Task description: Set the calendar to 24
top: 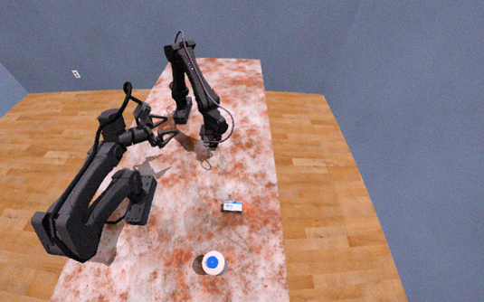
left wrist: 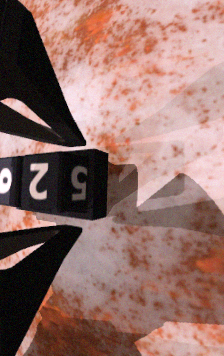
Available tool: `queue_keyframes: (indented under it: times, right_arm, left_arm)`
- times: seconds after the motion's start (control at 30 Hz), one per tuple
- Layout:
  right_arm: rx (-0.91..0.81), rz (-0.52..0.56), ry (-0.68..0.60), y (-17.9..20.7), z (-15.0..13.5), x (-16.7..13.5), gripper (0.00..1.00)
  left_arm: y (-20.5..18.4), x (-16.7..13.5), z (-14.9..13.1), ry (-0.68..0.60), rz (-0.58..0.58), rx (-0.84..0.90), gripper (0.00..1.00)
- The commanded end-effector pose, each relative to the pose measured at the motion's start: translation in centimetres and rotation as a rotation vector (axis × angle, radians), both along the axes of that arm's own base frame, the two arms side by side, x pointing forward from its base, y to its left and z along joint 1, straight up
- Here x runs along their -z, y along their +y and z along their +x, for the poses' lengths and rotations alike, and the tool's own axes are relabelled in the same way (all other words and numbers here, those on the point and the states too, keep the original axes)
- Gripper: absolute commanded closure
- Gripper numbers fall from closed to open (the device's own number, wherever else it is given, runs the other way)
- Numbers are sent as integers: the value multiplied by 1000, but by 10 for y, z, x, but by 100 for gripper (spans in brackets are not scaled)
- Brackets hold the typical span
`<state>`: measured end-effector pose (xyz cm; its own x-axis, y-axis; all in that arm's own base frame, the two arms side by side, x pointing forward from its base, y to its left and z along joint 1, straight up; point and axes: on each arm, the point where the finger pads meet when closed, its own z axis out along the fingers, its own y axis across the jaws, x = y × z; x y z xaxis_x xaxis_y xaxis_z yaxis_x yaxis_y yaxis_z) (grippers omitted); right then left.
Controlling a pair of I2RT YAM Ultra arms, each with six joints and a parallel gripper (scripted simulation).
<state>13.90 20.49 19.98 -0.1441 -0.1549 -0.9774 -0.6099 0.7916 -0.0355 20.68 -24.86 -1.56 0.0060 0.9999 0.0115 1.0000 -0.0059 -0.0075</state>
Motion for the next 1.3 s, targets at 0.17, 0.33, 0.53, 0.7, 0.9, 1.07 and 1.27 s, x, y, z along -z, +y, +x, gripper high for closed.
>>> queue_keyframes:
  times: [0.17,0.33,0.53,0.7,0.9,1.07,1.27]
  right_arm:
    - [13,19,-4,0,1,-9,0]
    - [13,19,-4,0,1,-9,0]
    - [13,19,-4,0,1,-9,0]
    - [13,19,-4,0,1,-9,0]
    - [13,19,-4,0,1,-9,0]
    - [13,19,-4,0,1,-9,0]
    - [13,19,-4,0,1,-9,0]
  left_arm:
    - [-14,-20,3,-39,-55,-4,45]
    - [-15,-24,2,-40,-58,-4,45]
    - [-14,-38,2,-39,-57,-1,45]
    - [-11,-51,10,-41,-55,0,36]
    - [-11,-84,9,-42,-54,-1,36]
    - [-6,-96,6,-25,-35,-3,36]
    - [-3,-87,4,-10,-17,-5,36]
